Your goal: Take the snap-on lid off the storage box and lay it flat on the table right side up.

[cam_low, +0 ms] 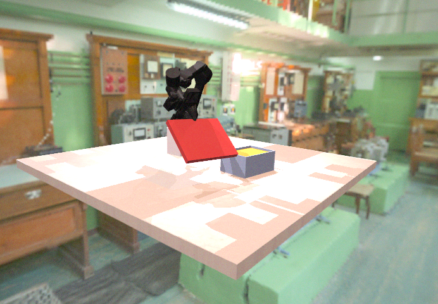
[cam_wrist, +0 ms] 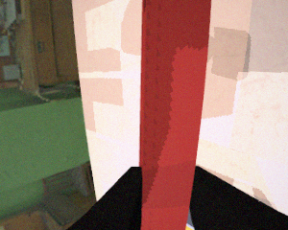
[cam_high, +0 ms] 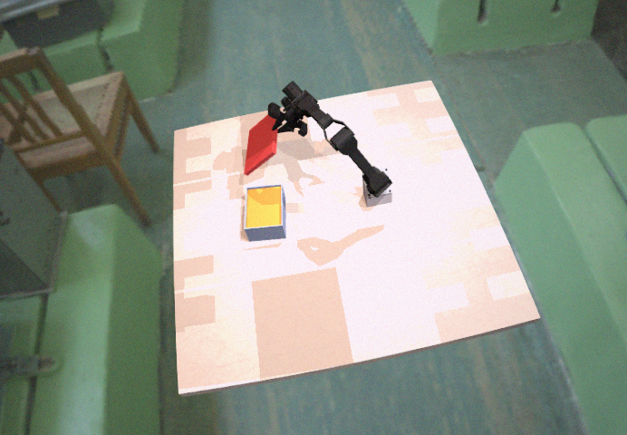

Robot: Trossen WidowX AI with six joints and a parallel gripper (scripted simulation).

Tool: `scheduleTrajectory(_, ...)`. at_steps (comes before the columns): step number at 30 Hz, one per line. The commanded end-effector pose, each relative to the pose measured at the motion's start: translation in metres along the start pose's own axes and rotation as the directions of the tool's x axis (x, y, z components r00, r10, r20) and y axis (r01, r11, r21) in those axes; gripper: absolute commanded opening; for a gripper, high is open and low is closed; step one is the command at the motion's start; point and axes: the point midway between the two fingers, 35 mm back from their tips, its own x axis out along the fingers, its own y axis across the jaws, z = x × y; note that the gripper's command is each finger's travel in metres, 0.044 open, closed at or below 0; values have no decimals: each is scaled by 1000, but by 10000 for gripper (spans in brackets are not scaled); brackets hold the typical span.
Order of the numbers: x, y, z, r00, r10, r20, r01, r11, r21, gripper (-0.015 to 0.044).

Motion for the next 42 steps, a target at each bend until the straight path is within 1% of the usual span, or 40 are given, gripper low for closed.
scheduleTrajectory(1,-5,5,10,1000,15,-1,-15,1000,-14,0)
scheduleTrajectory(9,-7,4,24,1000,15,0,-15,1000,-15,0)
scheduleTrajectory(20,-5,2,24,1000,15,0,-15,1000,-15,0)
scheduleTrajectory(42,10,-18,24,1000,15,0,-15,1000,-14,0)
